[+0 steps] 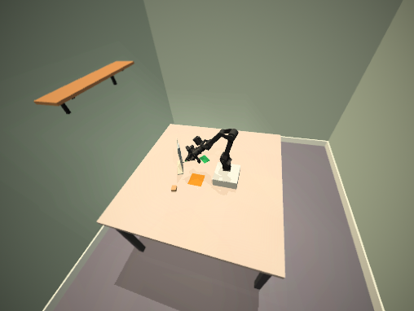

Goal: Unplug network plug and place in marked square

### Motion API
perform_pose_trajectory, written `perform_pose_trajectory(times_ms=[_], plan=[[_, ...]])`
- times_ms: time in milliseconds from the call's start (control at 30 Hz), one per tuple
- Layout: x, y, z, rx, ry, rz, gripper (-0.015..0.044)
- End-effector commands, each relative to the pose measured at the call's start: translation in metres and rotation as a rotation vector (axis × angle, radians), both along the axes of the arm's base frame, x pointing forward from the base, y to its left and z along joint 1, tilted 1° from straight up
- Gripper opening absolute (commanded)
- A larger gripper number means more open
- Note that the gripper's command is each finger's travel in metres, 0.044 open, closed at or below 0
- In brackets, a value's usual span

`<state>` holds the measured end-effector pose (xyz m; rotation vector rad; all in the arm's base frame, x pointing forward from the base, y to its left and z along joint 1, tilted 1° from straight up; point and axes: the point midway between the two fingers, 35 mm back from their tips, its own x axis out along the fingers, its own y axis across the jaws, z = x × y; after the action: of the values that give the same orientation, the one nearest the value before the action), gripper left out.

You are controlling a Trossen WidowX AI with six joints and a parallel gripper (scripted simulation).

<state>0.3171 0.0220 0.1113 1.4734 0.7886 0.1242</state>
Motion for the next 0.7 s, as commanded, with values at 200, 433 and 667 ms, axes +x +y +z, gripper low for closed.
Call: perform_pose_trajectory(times_ms=[200, 433, 667], plan=[[-0.014, 0.024, -0.025, -0.104, 0.108, 0.043, 0.0000], [-0.028, 0.038, -0.042, -0.193, 0.184, 0.084, 0.0000], [-0.045, 0.050, -0.057, -0.295, 0.255, 0.135, 0.0000]])
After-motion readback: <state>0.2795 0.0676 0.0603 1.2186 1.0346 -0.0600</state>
